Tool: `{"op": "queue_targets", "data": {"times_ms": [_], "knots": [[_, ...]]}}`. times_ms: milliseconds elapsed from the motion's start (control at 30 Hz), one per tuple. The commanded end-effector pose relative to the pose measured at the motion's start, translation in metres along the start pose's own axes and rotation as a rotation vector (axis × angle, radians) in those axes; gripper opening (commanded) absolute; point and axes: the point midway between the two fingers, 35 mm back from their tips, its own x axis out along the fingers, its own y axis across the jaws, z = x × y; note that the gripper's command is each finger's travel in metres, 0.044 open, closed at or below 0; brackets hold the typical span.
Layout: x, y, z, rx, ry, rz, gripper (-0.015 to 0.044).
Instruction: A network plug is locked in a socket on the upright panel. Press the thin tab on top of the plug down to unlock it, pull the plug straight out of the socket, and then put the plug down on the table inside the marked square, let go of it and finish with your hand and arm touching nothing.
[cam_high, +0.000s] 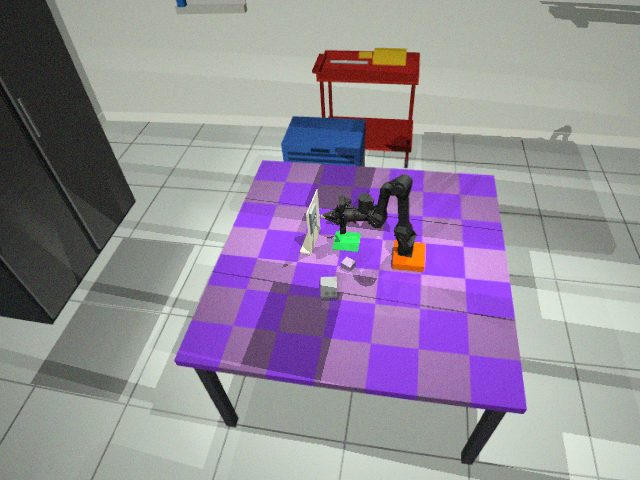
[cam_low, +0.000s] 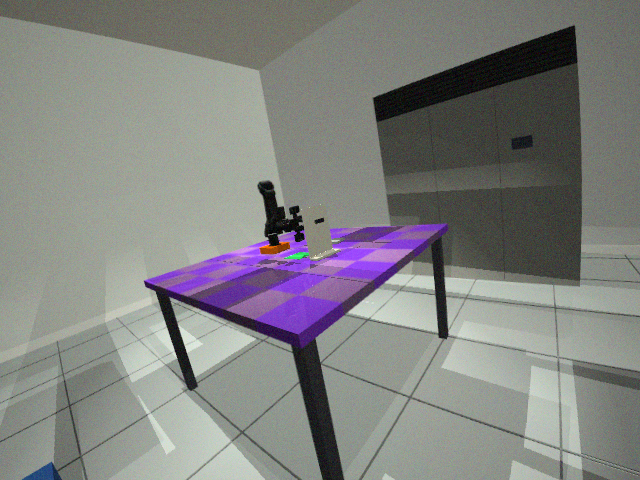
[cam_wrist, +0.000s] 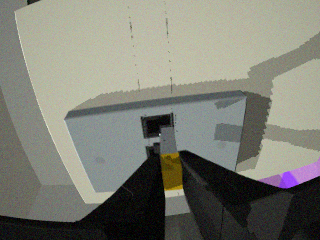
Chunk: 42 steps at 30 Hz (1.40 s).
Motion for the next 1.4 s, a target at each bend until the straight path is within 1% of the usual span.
{"op": "queue_targets", "data": {"times_ms": [0,1367], "knots": [[-0.003,-0.001,-0.001,0.005,0.002,-0.002,0.0000],[-0.029,-0.001,-0.006,0.006,0.002,-0.005,0.0000]]}}
